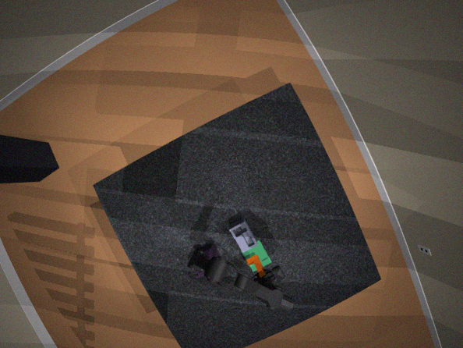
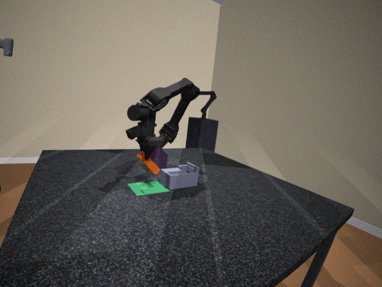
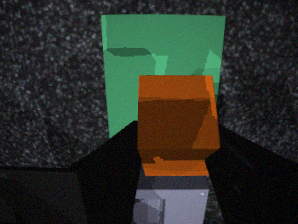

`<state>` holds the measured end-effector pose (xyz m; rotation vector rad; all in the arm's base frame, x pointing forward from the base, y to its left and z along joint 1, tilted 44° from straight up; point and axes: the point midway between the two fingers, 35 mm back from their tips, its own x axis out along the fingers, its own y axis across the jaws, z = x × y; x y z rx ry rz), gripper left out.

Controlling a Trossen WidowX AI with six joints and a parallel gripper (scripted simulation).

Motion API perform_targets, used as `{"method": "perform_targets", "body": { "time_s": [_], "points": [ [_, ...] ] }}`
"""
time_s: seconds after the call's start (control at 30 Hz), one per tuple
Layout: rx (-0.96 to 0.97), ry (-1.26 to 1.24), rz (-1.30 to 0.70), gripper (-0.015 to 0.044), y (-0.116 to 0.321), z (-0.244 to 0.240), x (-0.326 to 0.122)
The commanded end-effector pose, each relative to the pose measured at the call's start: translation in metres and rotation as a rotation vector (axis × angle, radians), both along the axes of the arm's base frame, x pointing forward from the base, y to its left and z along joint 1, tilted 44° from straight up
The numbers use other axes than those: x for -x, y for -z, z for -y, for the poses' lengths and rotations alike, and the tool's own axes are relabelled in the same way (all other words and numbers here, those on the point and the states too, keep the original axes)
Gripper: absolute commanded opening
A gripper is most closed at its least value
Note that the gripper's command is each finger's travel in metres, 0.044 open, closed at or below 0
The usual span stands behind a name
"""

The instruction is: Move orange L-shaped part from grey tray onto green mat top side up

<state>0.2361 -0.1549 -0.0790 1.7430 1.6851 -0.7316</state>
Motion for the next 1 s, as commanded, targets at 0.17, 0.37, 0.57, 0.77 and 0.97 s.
{"method": "perform_targets", "body": {
  "time_s": [0.17, 0.37, 0.57, 0.77, 0.97],
  "points": [
    [-0.013, 0.002, -0.008, 0.0, 0.013, -0.013, 0.0],
    [-0.013, 0.002, -0.008, 0.0, 0.019, -0.019, 0.0],
    [-0.014, 0.002, -0.008, 0.0, 0.026, -0.025, 0.0],
    [-0.014, 0.002, -0.007, 0.0, 0.032, -0.031, -0.001],
    [-0.014, 0.002, -0.007, 0.0, 0.039, -0.038, -0.001]
  ]
}}
